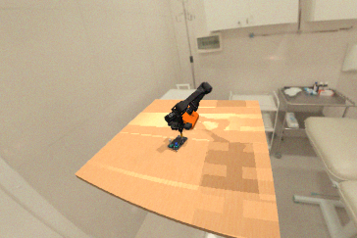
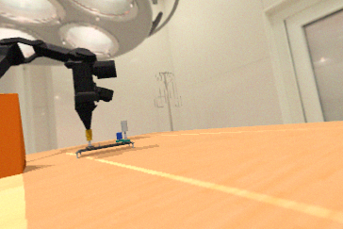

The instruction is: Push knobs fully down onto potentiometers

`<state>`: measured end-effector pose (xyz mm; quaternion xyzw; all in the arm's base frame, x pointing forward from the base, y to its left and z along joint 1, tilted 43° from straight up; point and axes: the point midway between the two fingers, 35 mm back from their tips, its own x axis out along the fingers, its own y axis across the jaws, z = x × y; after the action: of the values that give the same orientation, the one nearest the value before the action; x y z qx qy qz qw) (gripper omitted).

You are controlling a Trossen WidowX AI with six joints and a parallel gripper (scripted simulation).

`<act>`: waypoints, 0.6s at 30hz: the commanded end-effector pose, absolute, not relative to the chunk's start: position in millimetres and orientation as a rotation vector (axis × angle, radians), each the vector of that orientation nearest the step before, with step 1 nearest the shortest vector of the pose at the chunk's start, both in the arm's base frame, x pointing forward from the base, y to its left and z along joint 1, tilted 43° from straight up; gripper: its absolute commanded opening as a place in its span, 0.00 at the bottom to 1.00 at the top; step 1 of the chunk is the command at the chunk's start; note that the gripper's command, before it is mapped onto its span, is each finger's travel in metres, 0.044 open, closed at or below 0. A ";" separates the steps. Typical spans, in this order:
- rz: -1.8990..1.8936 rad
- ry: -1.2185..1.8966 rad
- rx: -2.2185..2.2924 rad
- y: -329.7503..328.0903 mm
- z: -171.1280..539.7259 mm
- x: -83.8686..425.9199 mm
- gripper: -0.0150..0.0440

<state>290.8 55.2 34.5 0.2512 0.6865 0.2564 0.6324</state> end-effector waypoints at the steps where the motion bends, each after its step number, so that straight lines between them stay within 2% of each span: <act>1: 0.593 1.570 0.572 59.0 31.9 291.4 0.25; 18: 0.593 1.570 0.572 62.3 28.3 291.0 0.25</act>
<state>290.2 56.0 32.7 0.2543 0.6865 0.2541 0.6321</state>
